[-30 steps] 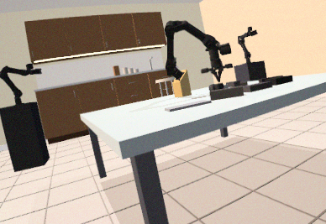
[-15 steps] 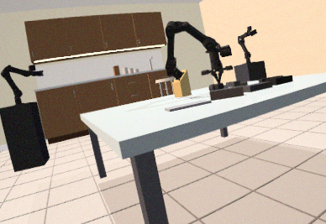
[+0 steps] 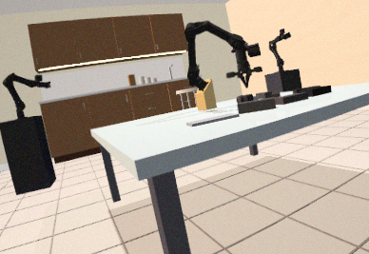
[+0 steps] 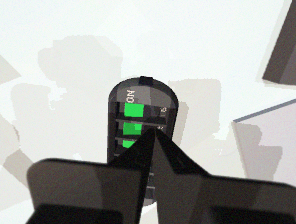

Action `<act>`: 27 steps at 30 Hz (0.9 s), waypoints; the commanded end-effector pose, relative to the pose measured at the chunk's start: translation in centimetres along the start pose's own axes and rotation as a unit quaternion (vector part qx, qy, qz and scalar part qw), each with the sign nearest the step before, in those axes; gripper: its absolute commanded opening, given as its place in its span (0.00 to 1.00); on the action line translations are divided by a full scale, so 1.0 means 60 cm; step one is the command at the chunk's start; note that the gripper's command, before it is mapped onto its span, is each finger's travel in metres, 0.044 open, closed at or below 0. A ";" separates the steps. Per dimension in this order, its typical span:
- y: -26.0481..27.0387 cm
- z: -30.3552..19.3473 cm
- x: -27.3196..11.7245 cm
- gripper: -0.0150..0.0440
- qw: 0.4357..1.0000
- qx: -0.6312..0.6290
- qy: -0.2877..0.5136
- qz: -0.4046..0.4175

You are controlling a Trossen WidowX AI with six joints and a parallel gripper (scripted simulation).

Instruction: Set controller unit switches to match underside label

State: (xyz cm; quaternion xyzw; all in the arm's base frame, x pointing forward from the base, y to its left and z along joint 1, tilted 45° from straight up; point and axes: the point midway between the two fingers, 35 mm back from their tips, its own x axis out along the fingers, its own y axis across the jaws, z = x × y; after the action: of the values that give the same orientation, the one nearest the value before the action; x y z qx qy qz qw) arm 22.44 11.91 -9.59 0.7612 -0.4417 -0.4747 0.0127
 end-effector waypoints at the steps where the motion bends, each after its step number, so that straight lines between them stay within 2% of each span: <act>1: -0.001 -0.032 -0.006 0.25 1.000 0.003 -0.002 0.000; 4: 0.001 -0.066 -0.005 0.25 1.000 0.003 -0.001 0.001; 27: 0.000 -0.066 0.042 0.25 1.000 0.003 0.000 0.001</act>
State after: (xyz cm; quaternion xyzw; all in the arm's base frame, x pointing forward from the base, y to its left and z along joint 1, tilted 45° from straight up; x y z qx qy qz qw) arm 25.77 9.08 -8.71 0.7607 -0.4444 -0.4732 0.0054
